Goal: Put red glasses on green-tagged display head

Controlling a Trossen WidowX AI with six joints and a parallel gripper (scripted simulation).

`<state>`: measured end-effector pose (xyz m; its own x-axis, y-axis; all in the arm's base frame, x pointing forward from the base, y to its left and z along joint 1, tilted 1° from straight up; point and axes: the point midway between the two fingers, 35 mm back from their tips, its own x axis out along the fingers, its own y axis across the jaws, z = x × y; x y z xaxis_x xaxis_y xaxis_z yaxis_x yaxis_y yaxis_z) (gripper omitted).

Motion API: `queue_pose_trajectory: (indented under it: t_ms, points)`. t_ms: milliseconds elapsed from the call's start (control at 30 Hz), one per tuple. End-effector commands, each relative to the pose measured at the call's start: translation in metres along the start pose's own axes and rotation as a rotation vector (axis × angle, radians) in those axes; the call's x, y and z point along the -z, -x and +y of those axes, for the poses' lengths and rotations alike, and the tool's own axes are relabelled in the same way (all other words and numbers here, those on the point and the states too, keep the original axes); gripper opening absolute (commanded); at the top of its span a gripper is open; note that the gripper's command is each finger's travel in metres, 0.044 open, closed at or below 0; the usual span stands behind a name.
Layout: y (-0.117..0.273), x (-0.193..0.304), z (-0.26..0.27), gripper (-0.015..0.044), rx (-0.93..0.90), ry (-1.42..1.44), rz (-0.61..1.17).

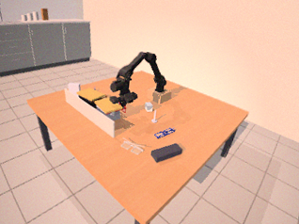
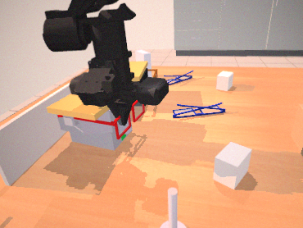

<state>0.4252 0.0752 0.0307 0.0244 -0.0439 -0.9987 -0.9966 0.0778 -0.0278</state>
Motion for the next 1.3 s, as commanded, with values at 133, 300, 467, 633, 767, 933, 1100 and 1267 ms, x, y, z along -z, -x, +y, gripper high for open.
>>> queue_pose_trajectory:
  t_ms: [133, 300, 467, 633, 767, 933, 1100, 1267]
  points:
    - [-0.0015, 0.0007, 0.0003, 0.0, -0.002, 0.003, 0.005]
    - [-0.0015, 0.0007, 0.0003, 0.0, -0.002, 0.003, 0.005]
    - [-0.0015, 0.0007, 0.0003, 0.0, -0.002, 0.003, 0.005]
    - [-0.0015, 0.0007, 0.0003, 0.0, -0.002, 0.003, 0.005]
    - [-0.0015, 0.0007, 0.0003, 0.0, -0.002, 0.003, 0.005]
    - [-0.0006, 0.0, 0.0, 0.0, 0.0, 0.0, 0.001]
    - [-0.0047, 0.0004, 0.0002, 0.0, -0.002, 0.002, 0.004]
    - [-0.0059, 0.0004, -0.0001, 0.0, -0.002, 0.003, 0.005]
